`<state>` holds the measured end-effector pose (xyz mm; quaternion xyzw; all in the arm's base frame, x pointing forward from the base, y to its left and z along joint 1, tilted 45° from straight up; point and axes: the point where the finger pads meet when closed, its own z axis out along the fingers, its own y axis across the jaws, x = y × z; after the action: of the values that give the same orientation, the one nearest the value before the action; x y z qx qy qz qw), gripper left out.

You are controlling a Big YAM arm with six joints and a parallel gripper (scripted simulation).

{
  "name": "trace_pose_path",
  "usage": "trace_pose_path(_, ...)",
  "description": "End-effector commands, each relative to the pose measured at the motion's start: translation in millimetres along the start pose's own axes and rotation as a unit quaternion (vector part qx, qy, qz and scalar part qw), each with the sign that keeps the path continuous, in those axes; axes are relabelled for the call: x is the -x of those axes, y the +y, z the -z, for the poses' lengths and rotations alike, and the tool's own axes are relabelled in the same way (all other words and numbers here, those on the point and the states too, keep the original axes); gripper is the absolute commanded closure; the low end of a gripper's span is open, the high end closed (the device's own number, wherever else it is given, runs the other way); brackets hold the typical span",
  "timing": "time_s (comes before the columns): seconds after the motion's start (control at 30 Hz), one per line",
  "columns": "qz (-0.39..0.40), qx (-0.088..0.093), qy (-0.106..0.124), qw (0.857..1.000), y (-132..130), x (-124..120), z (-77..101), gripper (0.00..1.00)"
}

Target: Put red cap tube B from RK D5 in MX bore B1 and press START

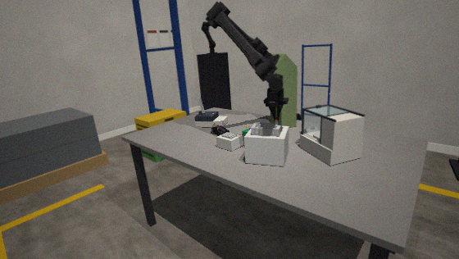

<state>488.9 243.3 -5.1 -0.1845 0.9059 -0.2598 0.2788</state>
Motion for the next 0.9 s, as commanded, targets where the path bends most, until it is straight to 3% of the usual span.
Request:
trace_pose_path(0.0,-0.006,0.002,-0.011,1.0,0.8,16.1,-3.2,0.91)
trace_pose_path(0.2,-0.006,0.002,-0.009,1.0,-0.4,15.0,-7.1,0.91)
trace_pose_path(0.23,-0.003,0.005,-0.017,1.0,4.7,18.8,1.1,0.91)
trace_pose_path(0.43,-0.007,0.001,-0.008,1.0,-2.0,14.4,-12.0,0.91)
trace_pose_path(0.77,-0.007,0.001,-0.008,1.0,-2.2,14.6,-16.2,0.91)
trace_pose_path(0.8,-0.002,0.005,-0.018,1.0,5.9,19.1,-6.0,0.91)
trace_pose_path(0.87,-0.001,0.003,-0.013,1.0,5.7,15.5,-11.6,0.91)
